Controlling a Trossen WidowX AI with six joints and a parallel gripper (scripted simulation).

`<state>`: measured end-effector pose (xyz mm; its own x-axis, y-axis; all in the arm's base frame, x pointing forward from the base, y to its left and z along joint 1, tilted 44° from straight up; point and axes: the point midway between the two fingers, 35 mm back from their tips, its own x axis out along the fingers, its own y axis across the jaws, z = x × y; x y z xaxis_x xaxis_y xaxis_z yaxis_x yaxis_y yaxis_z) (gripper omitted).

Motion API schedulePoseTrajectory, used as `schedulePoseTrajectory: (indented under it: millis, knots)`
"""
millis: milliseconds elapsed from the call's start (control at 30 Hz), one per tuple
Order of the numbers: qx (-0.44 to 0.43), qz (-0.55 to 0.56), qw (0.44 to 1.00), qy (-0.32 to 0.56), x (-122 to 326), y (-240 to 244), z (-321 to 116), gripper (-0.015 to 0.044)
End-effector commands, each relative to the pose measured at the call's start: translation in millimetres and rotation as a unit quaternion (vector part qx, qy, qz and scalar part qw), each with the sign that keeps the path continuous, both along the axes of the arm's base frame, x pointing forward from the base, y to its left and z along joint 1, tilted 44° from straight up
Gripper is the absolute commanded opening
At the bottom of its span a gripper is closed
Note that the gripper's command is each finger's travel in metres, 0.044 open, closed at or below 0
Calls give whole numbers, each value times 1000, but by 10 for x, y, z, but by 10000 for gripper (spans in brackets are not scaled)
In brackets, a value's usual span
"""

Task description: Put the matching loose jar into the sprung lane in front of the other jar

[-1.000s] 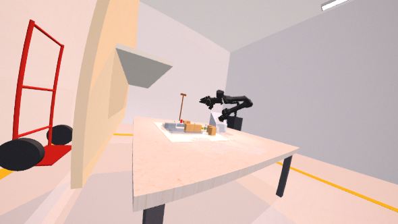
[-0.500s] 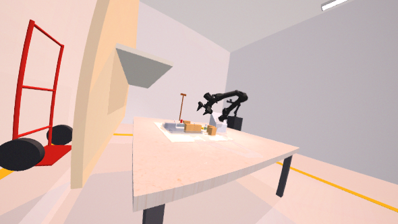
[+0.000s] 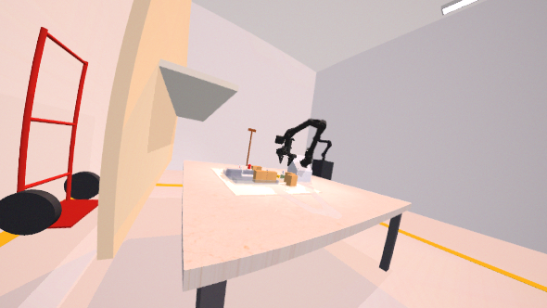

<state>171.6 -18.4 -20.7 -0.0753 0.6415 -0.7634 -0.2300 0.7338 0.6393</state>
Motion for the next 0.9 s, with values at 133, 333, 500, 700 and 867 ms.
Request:
schedulePoseTrajectory:
  millis: [133, 333, 500, 700, 867]
  knots:
    - [24, -41, 998, 41, -6, 40, 24, 440]
    - [25, -41, 998, 41, -37, 299, -243, 440]
    - [25, -41, 998, 41, -38, 317, -257, 440]
    - [26, -41, 998, 41, -51, 422, -365, 440]
    - [25, -41, 998, 41, -52, 449, -395, 440]
